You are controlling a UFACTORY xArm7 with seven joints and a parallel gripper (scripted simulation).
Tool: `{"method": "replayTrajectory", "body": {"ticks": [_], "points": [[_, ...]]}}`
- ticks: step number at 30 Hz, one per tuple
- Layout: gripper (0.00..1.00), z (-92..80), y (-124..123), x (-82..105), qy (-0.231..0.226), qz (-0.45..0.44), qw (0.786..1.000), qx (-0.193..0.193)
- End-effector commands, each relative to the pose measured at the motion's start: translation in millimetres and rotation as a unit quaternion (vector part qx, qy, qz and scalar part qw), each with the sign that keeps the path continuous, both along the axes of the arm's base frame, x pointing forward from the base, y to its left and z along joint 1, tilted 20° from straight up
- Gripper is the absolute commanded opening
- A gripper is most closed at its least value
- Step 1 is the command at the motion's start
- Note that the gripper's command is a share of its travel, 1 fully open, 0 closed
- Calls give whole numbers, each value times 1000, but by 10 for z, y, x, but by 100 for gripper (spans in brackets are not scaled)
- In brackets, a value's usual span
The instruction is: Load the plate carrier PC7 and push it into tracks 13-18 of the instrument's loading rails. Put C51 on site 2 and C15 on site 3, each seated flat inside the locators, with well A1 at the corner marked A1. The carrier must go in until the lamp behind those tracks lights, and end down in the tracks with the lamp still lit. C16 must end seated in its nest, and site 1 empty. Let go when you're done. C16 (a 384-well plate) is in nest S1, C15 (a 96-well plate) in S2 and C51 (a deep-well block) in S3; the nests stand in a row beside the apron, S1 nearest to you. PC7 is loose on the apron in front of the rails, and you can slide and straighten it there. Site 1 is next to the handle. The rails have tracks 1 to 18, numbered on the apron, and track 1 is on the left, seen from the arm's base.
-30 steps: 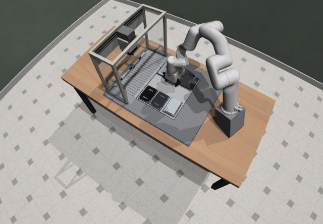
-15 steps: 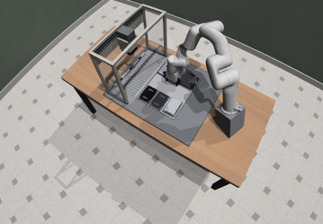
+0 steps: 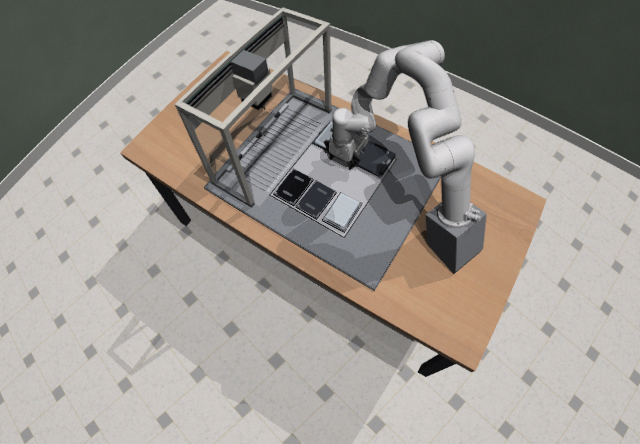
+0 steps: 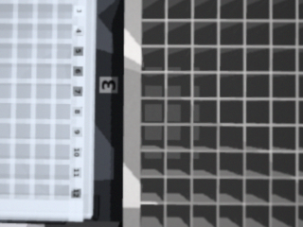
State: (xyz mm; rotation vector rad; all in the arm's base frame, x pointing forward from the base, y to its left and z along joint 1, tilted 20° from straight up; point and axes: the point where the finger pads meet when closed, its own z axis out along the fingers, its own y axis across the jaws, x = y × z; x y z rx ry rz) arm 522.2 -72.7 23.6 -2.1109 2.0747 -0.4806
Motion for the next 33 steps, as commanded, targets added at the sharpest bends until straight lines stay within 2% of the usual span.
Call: {"method": "replayTrajectory", "body": {"ticks": [1, 33], "points": [[100, 18, -15, 12, -2, 0, 1000, -1], [100, 8, 65, 13, -2, 0, 1000, -1]]}}
